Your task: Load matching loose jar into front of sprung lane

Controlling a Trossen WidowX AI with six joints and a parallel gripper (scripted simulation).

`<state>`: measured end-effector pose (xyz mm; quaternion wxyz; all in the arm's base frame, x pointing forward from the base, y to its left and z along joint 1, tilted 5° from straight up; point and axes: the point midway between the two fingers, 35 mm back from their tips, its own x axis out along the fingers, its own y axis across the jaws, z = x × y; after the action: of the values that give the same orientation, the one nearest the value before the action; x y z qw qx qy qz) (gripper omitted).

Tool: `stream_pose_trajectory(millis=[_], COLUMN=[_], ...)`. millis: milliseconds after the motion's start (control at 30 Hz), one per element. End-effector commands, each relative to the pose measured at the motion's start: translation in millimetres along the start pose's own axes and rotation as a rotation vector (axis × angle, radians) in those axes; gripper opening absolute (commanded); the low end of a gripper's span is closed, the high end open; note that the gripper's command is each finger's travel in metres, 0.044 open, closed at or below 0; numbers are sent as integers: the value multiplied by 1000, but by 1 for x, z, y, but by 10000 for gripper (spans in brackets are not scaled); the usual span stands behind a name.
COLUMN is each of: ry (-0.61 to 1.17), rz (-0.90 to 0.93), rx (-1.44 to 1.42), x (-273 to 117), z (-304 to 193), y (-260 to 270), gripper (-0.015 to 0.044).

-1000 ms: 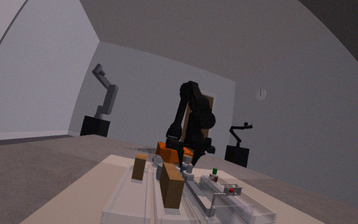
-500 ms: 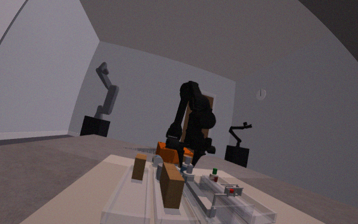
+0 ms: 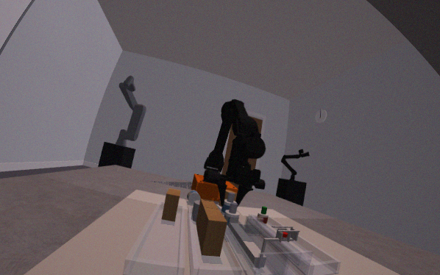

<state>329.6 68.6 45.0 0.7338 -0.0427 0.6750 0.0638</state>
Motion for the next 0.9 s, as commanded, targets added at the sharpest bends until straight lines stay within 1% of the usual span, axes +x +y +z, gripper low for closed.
stream_pose_trajectory(millis=[0,867], ry=[-30,-29], rz=[-2,-2], rx=[-5,-5], x=[-2,7], z=[8,8], y=[0,0], gripper=[0,0])
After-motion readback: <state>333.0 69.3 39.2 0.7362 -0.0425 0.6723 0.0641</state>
